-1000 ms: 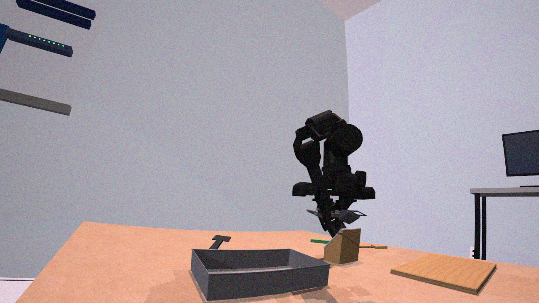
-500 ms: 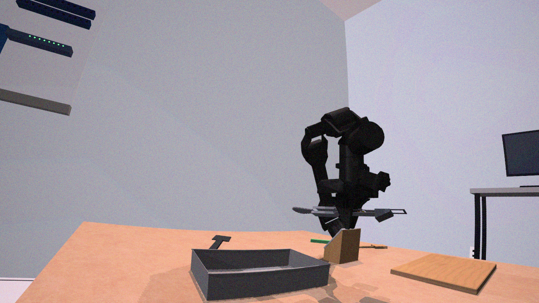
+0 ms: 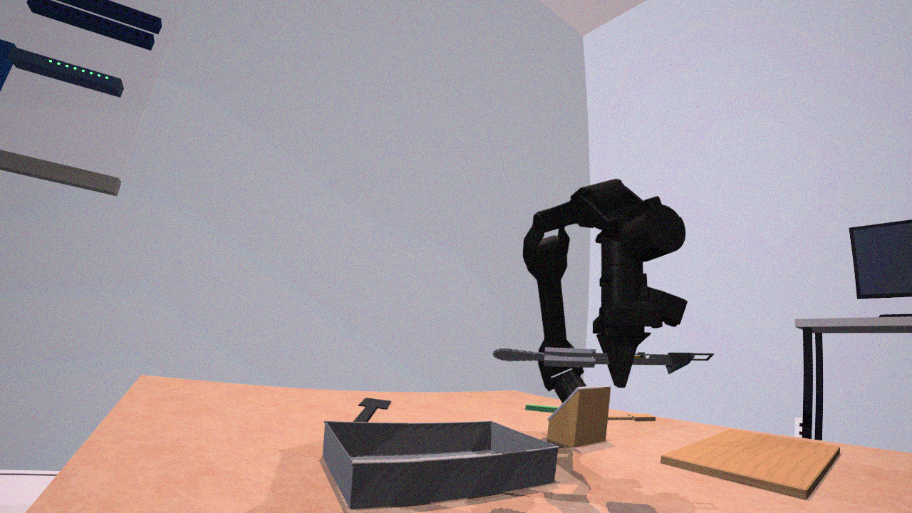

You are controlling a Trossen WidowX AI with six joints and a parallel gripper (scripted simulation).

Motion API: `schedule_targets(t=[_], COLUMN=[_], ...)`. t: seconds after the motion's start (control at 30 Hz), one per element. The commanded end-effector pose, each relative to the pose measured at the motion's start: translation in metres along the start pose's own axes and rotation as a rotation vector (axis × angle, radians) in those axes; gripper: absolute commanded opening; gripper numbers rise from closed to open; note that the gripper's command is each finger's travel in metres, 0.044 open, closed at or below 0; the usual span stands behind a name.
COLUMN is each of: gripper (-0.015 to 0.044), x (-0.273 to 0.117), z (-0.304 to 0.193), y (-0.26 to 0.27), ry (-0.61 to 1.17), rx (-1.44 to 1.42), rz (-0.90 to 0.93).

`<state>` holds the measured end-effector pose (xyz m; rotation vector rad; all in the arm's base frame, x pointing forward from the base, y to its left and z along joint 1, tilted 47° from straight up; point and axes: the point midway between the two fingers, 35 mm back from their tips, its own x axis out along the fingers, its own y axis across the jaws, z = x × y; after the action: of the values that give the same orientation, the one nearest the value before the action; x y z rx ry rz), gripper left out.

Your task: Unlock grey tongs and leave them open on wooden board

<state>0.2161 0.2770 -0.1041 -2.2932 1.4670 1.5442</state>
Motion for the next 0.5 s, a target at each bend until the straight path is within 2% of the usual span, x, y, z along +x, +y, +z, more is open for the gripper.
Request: schedule_targets(t=[0.0, 0.47], gripper=[-0.015, -0.015], x=[-0.002, -0.002], z=[0.01, 0.045], y=[0.0, 0.002], ry=[-0.002, 0.0], rx=[-0.139, -0.69], rz=[-0.003, 0.008])
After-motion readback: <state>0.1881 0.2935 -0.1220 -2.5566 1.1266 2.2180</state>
